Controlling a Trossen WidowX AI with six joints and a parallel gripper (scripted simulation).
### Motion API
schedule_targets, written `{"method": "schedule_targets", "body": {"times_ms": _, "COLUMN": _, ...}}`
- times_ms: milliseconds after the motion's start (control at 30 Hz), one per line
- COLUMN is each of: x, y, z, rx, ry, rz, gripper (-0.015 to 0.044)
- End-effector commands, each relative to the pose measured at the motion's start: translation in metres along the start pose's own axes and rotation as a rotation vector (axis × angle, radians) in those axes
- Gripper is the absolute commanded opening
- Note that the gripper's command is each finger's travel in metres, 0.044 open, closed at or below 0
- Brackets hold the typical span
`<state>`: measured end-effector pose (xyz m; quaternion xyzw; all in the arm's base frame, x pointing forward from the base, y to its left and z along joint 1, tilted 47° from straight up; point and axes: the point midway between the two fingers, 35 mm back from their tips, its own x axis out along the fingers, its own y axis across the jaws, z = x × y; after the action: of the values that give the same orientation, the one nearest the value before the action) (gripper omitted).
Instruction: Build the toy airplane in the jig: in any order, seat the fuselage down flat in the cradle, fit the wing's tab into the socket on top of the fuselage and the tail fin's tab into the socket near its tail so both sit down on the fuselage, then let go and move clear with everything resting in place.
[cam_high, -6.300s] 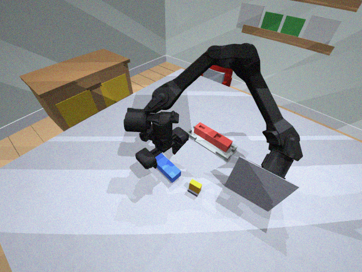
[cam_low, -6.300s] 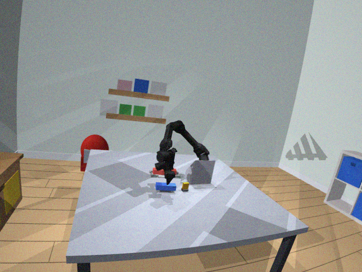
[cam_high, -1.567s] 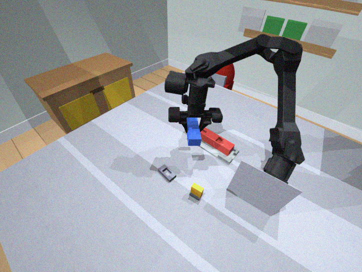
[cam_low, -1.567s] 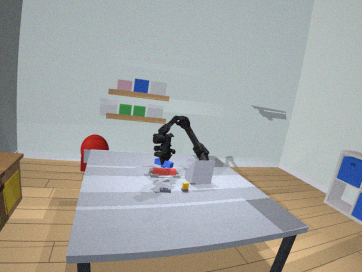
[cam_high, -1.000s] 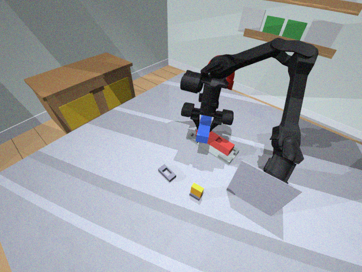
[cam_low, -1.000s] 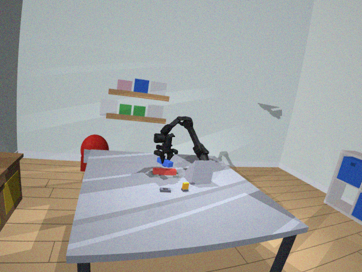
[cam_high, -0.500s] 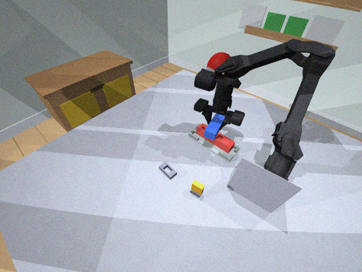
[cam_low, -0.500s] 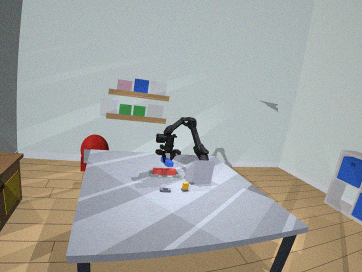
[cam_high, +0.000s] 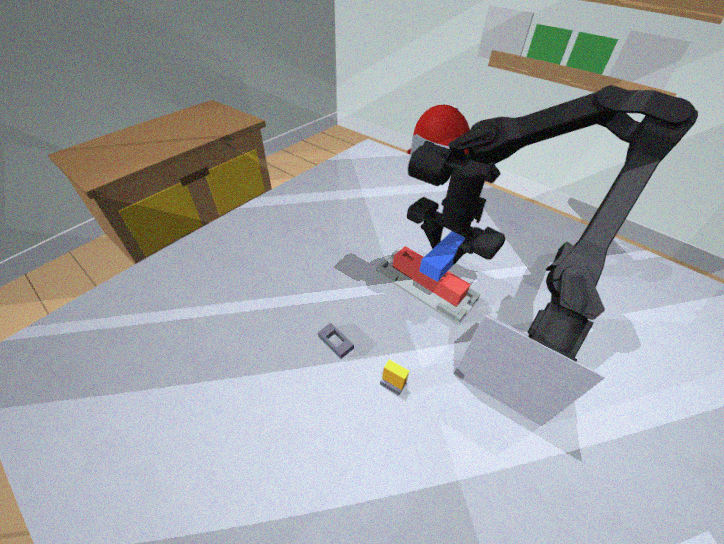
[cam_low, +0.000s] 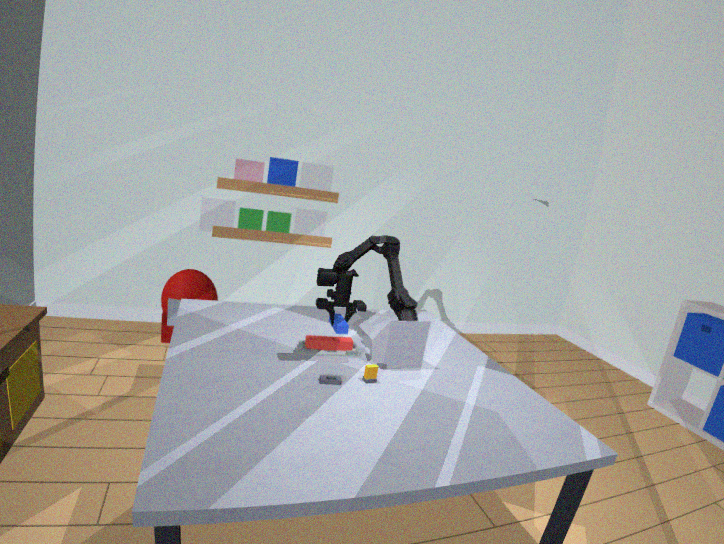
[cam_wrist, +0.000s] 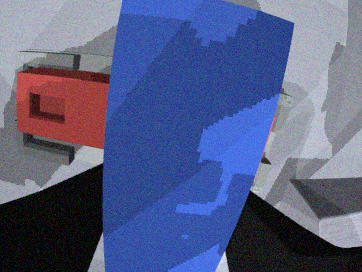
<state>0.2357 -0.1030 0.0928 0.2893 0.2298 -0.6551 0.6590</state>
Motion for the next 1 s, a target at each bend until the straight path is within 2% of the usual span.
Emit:
{"method": "schedule_targets", "body": {"times_ms": 0, "x": -0.001, "y": 0.000, "z": 0.002, "rx": 0.015, "ry": -0.004, "rz": 0.007, "gripper": 0.0131}}
{"method": "schedule_targets", "body": {"times_ms": 100, "x": -0.001, "y": 0.000, "z": 0.002, "rx": 0.015, "ry": -0.004, "rz": 0.007, "gripper": 0.0195}}
{"method": "schedule_targets", "body": {"times_ms": 700, "x": -0.001, "y": 0.000, "z": 0.002, "rx": 0.015, "ry": -0.004, "rz": 0.007, "gripper": 0.0195}}
{"method": "schedule_targets", "body": {"times_ms": 967, "x": 0.011, "y": 0.000, "z": 0.002, "rx": 0.015, "ry": -0.002, "rz": 0.007, "gripper": 0.0195}}
